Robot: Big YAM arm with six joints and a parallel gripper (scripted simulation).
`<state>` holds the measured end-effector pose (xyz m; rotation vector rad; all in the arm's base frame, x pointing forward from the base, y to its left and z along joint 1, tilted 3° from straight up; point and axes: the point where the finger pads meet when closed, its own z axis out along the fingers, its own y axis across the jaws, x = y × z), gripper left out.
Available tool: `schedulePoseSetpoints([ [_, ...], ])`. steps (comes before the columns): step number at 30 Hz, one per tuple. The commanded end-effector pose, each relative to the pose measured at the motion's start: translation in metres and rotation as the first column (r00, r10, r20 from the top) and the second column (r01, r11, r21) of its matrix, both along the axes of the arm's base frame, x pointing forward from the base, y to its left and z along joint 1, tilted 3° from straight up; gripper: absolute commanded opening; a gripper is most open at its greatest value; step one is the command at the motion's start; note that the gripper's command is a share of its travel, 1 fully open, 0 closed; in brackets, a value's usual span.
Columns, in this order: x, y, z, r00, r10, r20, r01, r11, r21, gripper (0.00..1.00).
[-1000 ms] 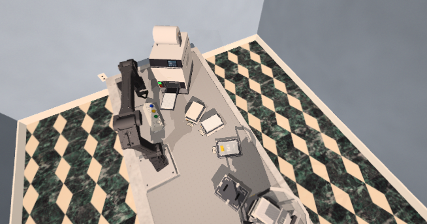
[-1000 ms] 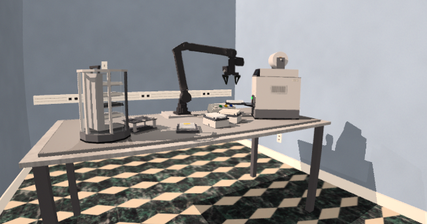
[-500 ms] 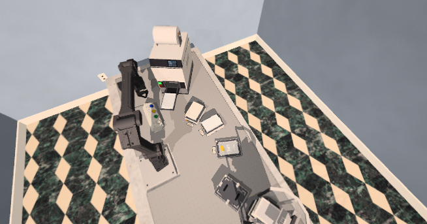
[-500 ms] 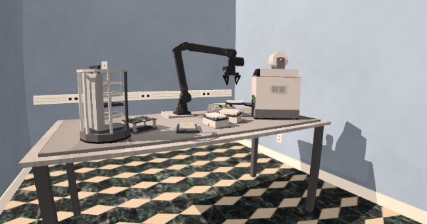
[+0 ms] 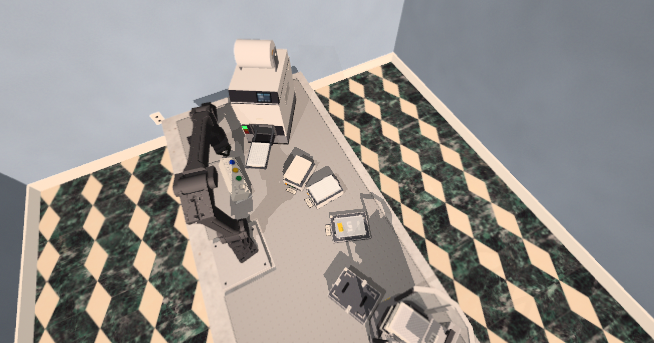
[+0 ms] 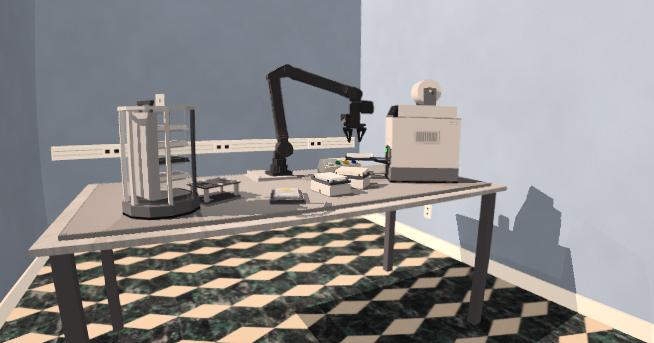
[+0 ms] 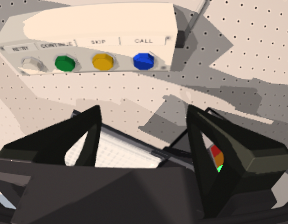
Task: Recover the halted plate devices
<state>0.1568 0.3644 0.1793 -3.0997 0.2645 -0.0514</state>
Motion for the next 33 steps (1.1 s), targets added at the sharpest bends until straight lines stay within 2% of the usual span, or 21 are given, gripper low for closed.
schedulePoseSetpoints([
  [1,0.007,0.001,-0.019,1.0,-0.005,-0.003,0.005,1.0,0.001,0.66],
  [3,0.007,0.001,-0.029,1.0,-0.005,-0.003,0.005,1.0,0.001,0.62],
  [6,0.007,0.001,-0.032,1.0,-0.007,-0.001,0.007,1.0,0.005,0.6],
  [8,0.007,0.002,-0.044,1.0,-0.005,-0.003,0.005,1.0,0.001,0.56],
  [11,0.007,0.001,-0.035,1.0,-0.007,0.006,0.007,1.0,0.022,0.5],
  [12,0.006,0.01,-0.027,1.0,-0.002,0.012,0.001,0.999,0.032,0.48],
  [20,0.006,0.01,-0.027,1.0,-0.002,0.012,0.001,0.999,0.032,0.32],
  [22,0.006,0.01,-0.027,1.0,-0.002,0.012,0.001,0.999,0.032,0.32],
  [33,0.006,0.01,-0.027,1.0,-0.002,0.012,0.001,0.999,0.032,0.1],
])
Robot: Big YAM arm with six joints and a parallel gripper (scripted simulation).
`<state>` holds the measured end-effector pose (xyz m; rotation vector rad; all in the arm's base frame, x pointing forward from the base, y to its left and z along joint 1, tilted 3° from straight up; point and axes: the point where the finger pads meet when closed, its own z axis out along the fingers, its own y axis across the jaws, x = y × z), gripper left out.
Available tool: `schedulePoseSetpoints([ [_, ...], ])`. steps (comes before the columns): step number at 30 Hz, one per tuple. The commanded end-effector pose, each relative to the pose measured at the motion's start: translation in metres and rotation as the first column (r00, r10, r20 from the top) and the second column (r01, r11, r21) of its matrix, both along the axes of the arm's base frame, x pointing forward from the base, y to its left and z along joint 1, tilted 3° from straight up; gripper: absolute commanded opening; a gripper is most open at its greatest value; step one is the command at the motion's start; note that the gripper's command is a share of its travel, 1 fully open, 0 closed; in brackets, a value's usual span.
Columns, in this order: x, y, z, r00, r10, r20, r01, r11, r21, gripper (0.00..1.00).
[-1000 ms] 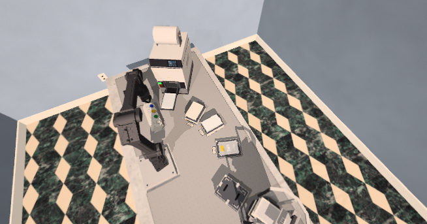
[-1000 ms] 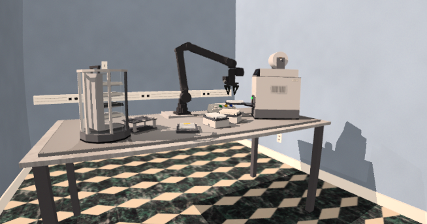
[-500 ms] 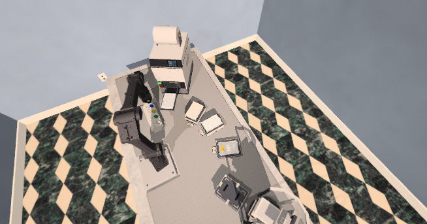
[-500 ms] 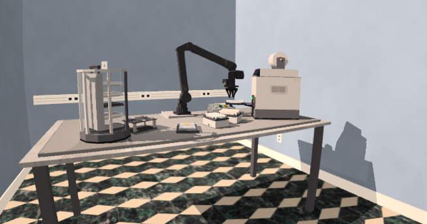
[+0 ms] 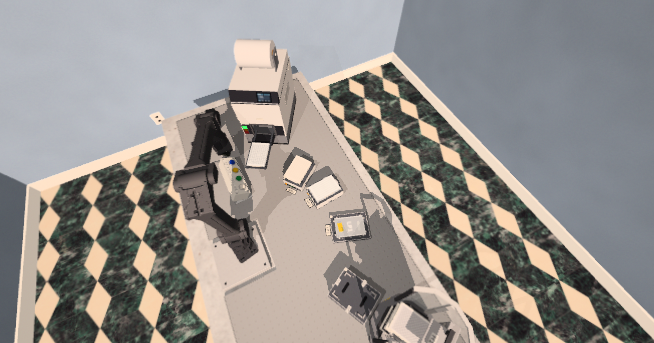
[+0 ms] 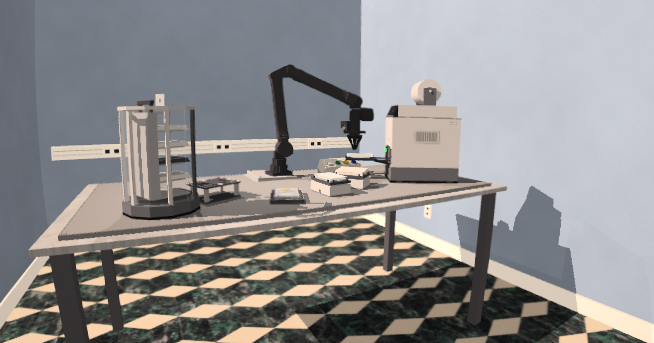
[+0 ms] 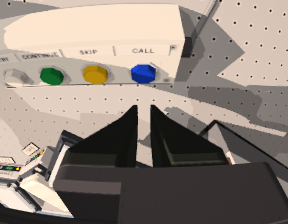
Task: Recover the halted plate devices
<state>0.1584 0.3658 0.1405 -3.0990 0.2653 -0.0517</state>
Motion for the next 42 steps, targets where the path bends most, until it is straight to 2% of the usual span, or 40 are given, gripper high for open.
schedulePoseSetpoints([
  [1,0.005,0.008,0.012,1.0,-0.001,0.011,0.001,1.0,0.031,0.08],
  [4,0.005,0.008,0.012,1.0,-0.001,0.011,0.001,1.0,0.031,0.02],
  [6,0.005,0.008,0.012,1.0,-0.001,0.011,0.001,1.0,0.031,0.02],
  [7,0.006,0.0,0.002,1.0,-0.003,0.006,0.003,1.0,0.022,0.0],
  [11,0.006,-0.001,-0.012,1.0,-0.006,-0.003,0.006,1.0,0.0,0.0],
  [24,0.006,-0.001,-0.023,1.0,-0.007,-0.001,0.007,1.0,0.006,0.0],
  [38,0.006,-0.001,-0.045,1.0,-0.006,-0.003,0.006,1.0,0.0,0.0],
  [41,0.007,-0.001,-0.041,1.0,-0.006,0.002,0.006,1.0,0.012,0.0],
  [42,0.007,-0.001,-0.045,1.0,-0.006,-0.001,0.006,1.0,0.006,0.0],
])
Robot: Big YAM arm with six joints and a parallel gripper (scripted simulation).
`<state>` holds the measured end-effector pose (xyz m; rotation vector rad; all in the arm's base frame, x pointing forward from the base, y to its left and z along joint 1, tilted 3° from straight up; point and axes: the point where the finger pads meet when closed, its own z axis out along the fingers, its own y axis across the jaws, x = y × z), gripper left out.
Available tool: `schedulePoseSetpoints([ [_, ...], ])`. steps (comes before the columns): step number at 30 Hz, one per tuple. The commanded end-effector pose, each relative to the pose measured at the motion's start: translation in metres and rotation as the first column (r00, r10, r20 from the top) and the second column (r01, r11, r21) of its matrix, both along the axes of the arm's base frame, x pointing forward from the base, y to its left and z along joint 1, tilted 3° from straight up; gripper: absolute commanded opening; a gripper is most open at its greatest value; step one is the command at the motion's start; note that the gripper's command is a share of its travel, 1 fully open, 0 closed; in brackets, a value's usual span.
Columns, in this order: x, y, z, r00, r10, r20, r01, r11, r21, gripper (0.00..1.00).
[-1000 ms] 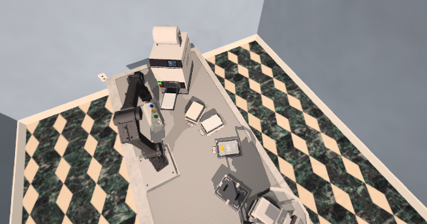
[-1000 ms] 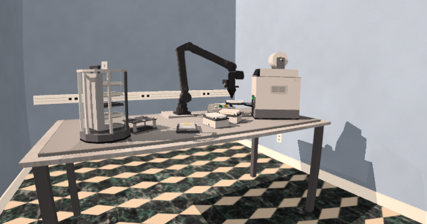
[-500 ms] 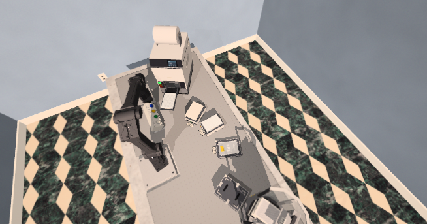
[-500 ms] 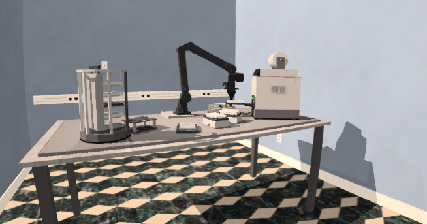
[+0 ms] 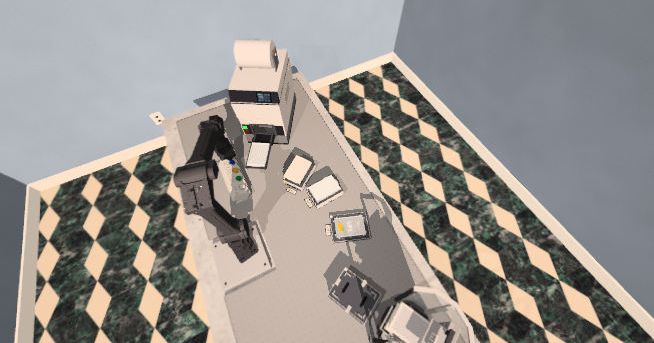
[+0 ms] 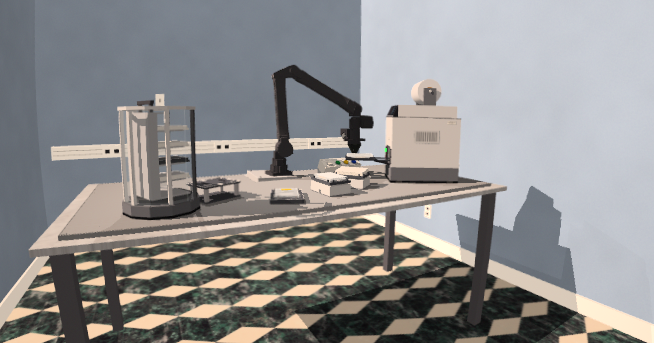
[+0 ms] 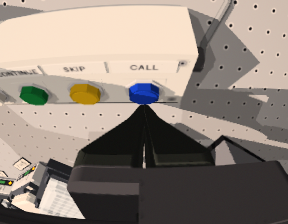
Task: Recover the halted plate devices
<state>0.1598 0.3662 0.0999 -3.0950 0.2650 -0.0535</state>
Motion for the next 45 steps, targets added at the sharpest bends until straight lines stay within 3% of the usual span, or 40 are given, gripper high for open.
schedulePoseSetpoints([
  [1,0.005,-0.001,-0.009,1.0,-0.006,-0.005,0.006,1.0,-0.004,0.0],
  [9,0.005,-0.001,-0.019,1.0,-0.006,-0.005,0.006,1.0,-0.004,0.0],
  [11,0.005,-0.003,-0.011,1.0,-0.006,-0.001,0.006,1.0,0.006,0.0],
  [12,0.005,0.009,-0.003,1.0,-0.001,0.009,0.001,1.0,0.025,0.0],
  [18,0.005,0.009,-0.003,1.0,-0.001,0.009,0.001,1.0,0.025,0.0],
  [23,0.005,-0.002,-0.02,1.0,-0.006,-0.006,0.006,1.0,-0.007,0.0],
  [45,0.005,-0.001,-0.027,1.0,-0.005,-0.005,0.005,1.0,-0.004,0.0],
])
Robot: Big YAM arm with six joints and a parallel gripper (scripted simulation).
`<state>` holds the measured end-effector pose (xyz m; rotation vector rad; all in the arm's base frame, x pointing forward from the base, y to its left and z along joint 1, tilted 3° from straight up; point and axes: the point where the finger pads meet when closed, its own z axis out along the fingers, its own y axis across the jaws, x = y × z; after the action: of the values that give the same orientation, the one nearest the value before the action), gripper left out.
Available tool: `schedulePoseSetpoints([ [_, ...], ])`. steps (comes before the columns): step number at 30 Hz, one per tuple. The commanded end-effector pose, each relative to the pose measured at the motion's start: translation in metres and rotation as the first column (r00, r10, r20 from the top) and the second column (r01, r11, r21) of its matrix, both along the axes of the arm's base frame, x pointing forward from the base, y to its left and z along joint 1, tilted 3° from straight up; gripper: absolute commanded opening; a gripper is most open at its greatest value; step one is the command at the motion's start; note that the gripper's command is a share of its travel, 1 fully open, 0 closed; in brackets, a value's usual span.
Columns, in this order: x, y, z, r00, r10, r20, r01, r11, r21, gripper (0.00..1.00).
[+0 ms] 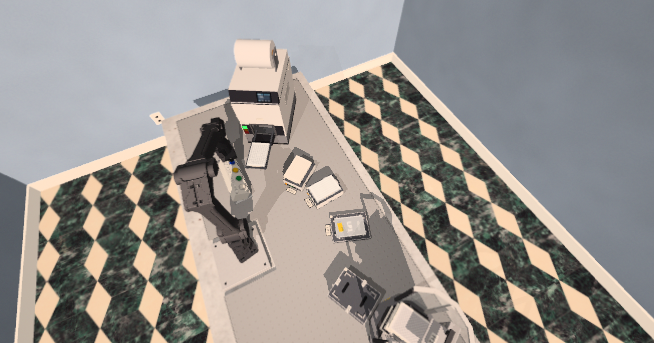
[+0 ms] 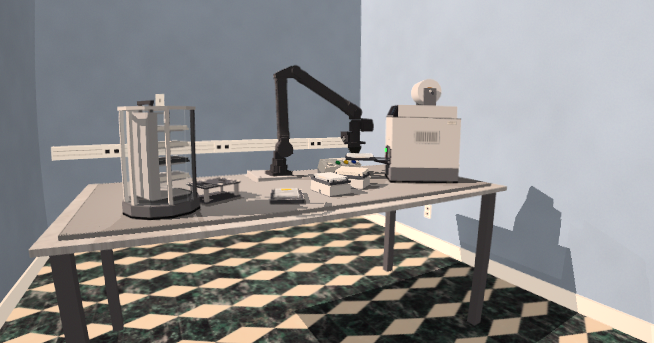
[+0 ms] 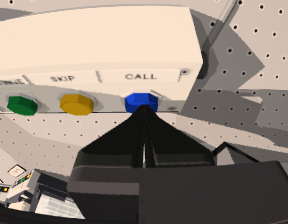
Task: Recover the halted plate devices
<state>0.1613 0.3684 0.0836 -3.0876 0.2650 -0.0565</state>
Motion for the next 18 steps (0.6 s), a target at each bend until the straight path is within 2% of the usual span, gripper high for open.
schedulePoseSetpoints([
  [1,0.0034,-0.0037,-0.0112,1.0,-0.005,-0.007,0.005,1.0,-0.011,0.0],
  [18,0.0032,-0.0049,-0.0162,1.0,-0.005,-0.007,0.005,1.0,-0.012,0.0],
])
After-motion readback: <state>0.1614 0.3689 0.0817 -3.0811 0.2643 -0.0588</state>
